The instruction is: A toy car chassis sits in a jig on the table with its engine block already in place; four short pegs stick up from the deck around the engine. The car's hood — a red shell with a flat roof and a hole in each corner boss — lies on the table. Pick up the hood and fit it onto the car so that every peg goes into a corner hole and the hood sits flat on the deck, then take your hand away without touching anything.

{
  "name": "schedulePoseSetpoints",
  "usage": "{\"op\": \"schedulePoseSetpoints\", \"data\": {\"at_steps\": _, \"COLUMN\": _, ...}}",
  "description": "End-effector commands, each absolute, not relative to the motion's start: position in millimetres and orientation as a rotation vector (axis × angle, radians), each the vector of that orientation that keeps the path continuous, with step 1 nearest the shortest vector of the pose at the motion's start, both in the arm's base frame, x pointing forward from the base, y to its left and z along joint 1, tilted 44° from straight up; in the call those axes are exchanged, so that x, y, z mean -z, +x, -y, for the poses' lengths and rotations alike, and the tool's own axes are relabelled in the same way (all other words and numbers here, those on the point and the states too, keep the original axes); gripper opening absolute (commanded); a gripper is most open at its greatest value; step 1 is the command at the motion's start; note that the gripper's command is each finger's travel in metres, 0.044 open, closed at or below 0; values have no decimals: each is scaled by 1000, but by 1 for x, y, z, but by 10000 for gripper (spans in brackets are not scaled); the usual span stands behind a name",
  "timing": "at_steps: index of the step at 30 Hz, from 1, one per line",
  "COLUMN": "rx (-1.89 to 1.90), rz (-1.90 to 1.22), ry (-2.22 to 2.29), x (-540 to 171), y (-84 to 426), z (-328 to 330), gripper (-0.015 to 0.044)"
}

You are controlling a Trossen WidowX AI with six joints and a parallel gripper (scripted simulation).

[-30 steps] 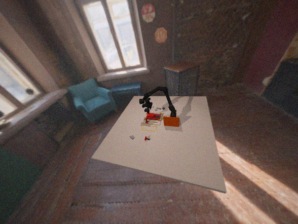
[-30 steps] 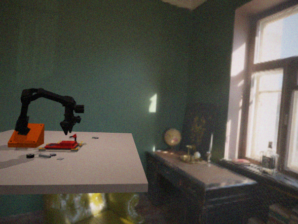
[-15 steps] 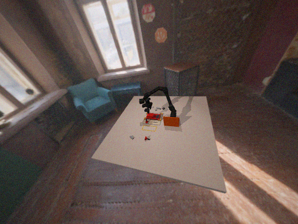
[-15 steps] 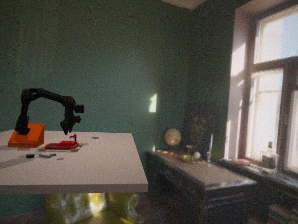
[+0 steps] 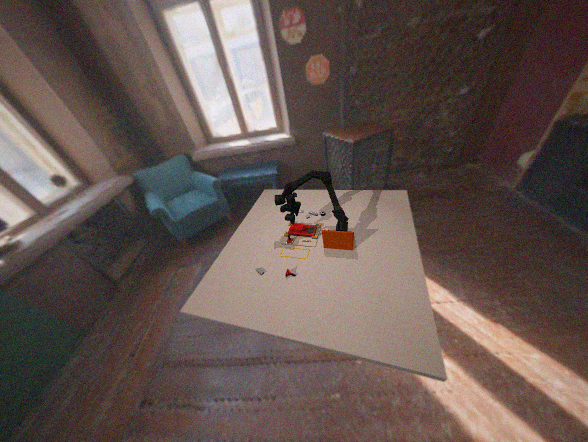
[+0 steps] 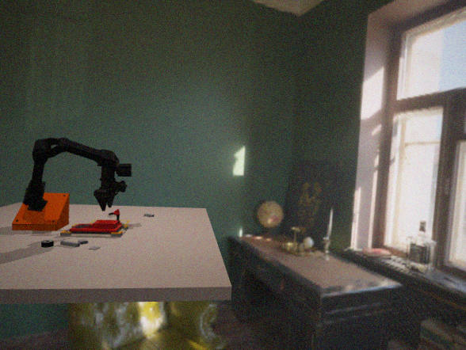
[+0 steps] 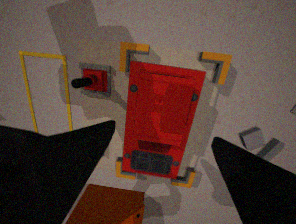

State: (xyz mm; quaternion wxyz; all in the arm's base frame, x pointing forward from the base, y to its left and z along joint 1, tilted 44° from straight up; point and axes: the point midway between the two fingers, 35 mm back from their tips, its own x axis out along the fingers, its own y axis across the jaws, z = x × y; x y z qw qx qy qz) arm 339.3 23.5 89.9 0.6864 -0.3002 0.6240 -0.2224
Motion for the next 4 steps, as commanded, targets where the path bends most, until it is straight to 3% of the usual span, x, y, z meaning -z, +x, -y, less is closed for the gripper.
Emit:
{"op": "schedulePoseSetpoints", "data": {"at_steps": 1, "rx": 499, "rz": -1399, "ry": -666, "x": -90, "y": 339, "z": -24, "gripper": 440}}
{"op": "schedulePoseSetpoints", "data": {"at_steps": 4, "rx": 499, "rz": -1399, "ry": -666, "x": -90, "y": 339, "z": -24, "gripper": 440}}
